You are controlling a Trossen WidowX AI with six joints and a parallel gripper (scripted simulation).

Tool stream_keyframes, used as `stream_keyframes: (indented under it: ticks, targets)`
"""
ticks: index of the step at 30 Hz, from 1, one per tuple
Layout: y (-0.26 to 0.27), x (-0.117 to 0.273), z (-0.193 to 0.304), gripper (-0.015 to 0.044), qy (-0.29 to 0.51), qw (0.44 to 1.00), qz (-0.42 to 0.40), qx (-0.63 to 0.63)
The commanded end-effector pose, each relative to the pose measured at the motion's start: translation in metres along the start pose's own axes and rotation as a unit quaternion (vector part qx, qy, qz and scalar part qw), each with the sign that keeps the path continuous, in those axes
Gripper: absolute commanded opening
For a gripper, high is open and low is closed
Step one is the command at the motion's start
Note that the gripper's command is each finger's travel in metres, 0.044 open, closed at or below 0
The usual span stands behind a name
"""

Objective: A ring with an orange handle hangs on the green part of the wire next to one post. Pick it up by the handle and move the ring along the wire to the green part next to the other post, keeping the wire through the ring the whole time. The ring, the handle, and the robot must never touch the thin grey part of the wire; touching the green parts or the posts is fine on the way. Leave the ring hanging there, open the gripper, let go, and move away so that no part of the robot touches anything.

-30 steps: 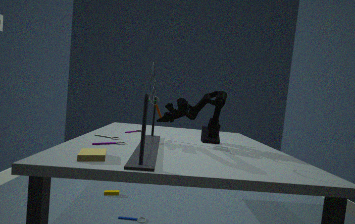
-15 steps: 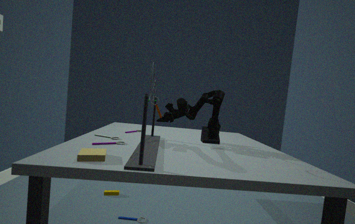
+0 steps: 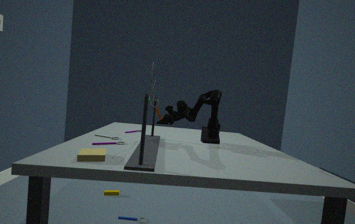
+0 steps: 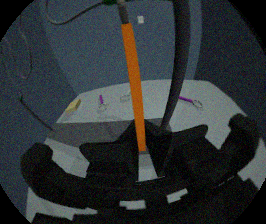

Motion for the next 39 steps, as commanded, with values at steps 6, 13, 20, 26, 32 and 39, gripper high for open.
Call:
stream_keyframes:
  ticks: [6,13,20,26,32,39]
  targets:
    - [-0.001,0.0,0.001,-0.015,-0.001,1.0,0.002,-0.003]
    - [0.0,0.0,0.001,-0.0124,0.0,1.0,0.001,0.0]
    - [0.0,0.0,0.001,0.006,0.0,1.0,0.001,0.0]
    - [-0.001,0.006,0.0,0.016,0.0,1.0,0.001,0.0]
    - [-0.001,0.028,-0.001,0.016,0.0,1.0,0.002,-0.001]
    - [-0.001,0.05,0.001,0.016,0.0,1.0,0.003,-0.003]
Point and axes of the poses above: the point midway between the two fingers, 35 mm back from their tips, its own x axis back along the fingers, its own y axis across the jaws, z = x × y, the point moved 9 cm from there along x, back along the fingers, and after that the axes turned 4 degrees about x, right-handed, at the moved point
